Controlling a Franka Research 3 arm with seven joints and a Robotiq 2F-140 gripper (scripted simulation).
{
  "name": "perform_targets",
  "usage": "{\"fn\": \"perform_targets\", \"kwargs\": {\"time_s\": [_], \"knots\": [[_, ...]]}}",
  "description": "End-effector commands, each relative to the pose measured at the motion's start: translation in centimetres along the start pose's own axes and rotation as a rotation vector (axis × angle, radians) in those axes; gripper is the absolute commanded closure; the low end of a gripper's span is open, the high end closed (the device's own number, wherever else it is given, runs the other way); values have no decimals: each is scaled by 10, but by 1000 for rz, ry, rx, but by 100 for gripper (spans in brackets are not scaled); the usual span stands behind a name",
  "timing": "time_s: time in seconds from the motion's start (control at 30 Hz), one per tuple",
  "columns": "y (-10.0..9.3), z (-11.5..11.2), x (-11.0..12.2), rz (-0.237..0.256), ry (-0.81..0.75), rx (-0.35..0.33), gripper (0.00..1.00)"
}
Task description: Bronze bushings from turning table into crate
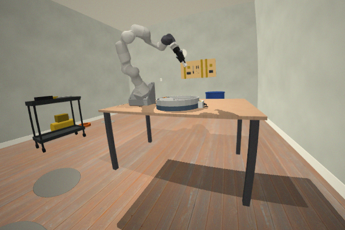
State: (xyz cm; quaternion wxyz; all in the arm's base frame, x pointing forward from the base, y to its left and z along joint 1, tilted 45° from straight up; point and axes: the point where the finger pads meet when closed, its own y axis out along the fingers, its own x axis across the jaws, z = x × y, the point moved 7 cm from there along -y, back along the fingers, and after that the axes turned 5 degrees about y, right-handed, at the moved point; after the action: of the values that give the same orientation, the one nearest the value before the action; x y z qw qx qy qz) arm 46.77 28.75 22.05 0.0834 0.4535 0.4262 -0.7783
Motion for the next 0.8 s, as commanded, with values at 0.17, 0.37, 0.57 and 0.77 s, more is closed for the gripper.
{"fn": "perform_targets", "kwargs": {"time_s": [0.17,0.37,0.57,0.77], "knots": [[-9,12,-20,8,-232,-1,90],[-15,19,-33,11,-316,-9,90],[-20,27,-45,13,-397,-16,90],[-24,34,-55,13,-477,-23,90]]}}
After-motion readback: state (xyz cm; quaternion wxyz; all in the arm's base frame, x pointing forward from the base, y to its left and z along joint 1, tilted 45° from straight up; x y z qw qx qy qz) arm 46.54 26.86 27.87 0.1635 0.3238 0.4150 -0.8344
